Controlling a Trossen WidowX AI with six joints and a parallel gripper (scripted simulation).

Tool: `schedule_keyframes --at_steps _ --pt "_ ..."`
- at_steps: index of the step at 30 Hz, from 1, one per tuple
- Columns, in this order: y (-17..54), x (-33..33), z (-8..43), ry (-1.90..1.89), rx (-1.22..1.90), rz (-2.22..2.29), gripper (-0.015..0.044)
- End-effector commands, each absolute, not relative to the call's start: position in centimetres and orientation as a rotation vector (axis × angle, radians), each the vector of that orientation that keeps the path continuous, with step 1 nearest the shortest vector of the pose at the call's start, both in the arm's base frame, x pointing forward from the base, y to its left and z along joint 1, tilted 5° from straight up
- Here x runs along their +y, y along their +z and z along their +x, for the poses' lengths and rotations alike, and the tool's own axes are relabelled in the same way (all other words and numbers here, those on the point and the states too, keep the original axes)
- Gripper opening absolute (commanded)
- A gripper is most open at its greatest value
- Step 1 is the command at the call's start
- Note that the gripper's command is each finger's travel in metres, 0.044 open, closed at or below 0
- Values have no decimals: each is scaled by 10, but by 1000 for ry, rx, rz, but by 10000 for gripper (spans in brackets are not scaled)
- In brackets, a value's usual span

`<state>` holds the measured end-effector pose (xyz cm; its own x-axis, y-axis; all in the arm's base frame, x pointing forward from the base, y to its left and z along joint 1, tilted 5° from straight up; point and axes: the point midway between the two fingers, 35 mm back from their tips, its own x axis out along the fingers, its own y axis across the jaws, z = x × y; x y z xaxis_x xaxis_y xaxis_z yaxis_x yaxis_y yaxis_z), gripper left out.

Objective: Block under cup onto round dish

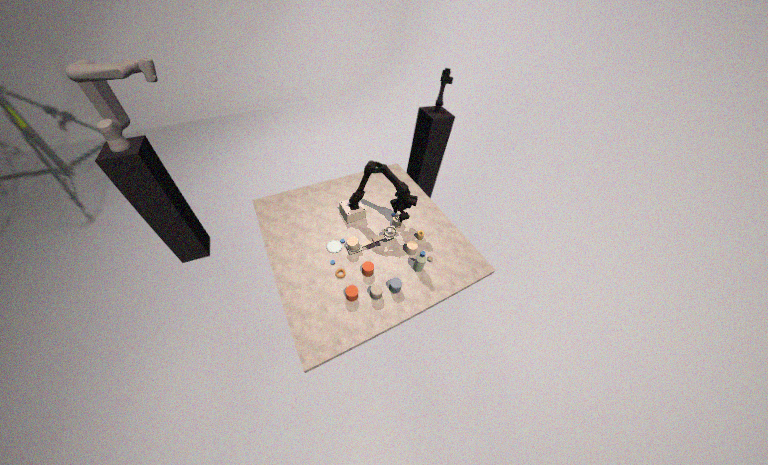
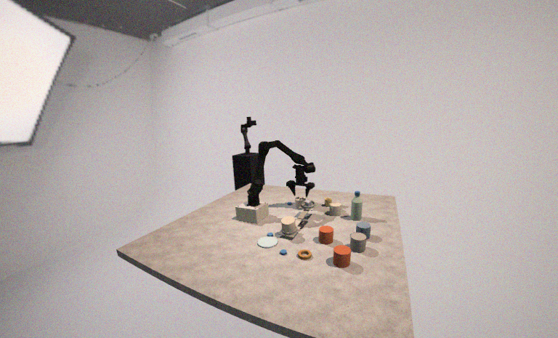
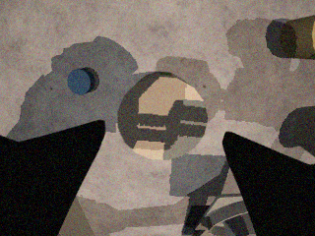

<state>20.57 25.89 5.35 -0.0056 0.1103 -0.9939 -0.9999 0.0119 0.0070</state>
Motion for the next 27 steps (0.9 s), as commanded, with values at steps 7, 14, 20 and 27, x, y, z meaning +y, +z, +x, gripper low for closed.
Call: schedule_keyframes --at_steps 7,14,20,27 --pt "78 207 266 1124 1230 -973 260" --pt "95 150 305 1004 1294 -883 260" --pt "97 142 309 994 1302 -874 260" --pt "82 143 309 994 1302 -873 260"
